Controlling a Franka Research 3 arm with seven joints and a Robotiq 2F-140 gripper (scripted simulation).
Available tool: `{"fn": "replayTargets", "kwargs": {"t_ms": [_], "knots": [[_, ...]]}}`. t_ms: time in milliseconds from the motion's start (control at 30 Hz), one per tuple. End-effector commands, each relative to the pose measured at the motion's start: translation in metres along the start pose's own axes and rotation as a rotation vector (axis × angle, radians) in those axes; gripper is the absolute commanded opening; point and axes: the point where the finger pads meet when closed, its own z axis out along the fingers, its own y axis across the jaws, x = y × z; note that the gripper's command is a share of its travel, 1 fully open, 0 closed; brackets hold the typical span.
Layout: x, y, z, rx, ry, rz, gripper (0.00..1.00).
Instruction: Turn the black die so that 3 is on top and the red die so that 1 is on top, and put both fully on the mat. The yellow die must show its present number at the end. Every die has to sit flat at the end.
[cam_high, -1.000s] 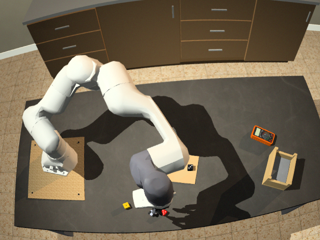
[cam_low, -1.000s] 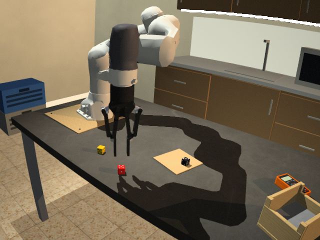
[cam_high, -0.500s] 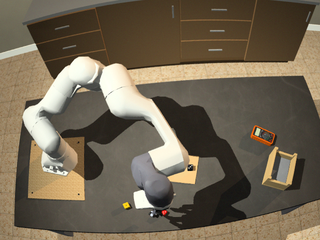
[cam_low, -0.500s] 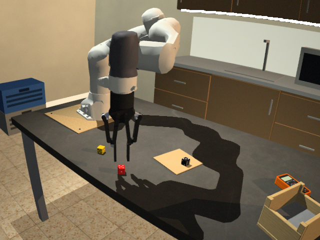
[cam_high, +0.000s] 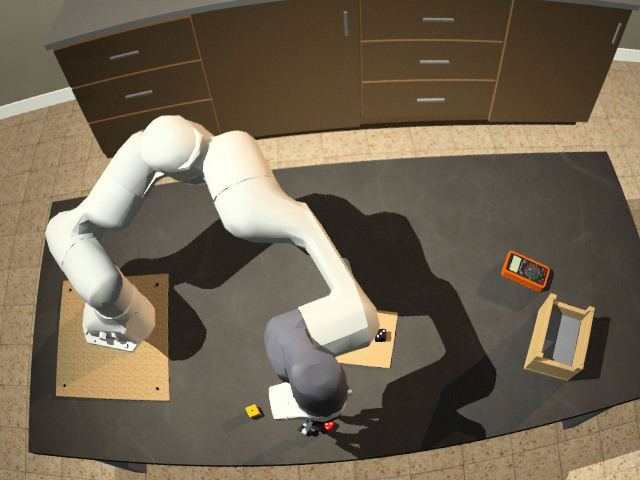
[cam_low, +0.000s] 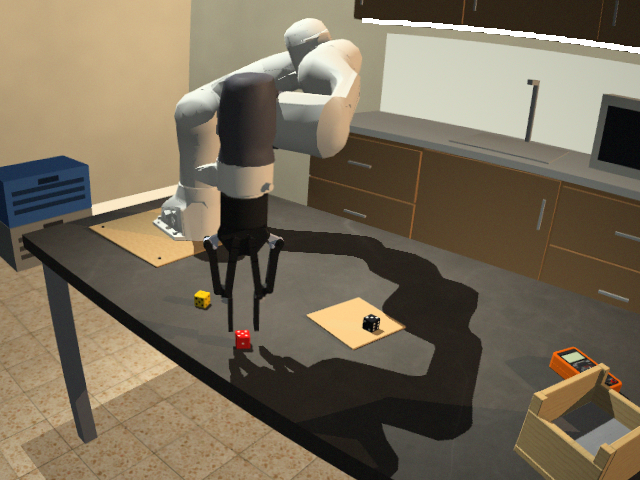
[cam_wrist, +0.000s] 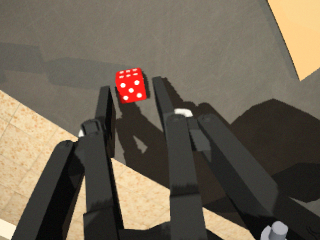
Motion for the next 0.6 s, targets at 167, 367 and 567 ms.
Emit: {"fn": "replayTargets", "kwargs": {"t_ms": [167, 367, 567], "knots": [[-0.002, -0.0015, 0.0036, 0.001, -0.007, -0.006, 0.32], [-0.002, -0.0015, 0.0043, 0.001, -0.007, -0.006, 0.32], [-0.002, -0.0015, 0.0043, 0.001, -0.007, -0.006, 0.32]]}}
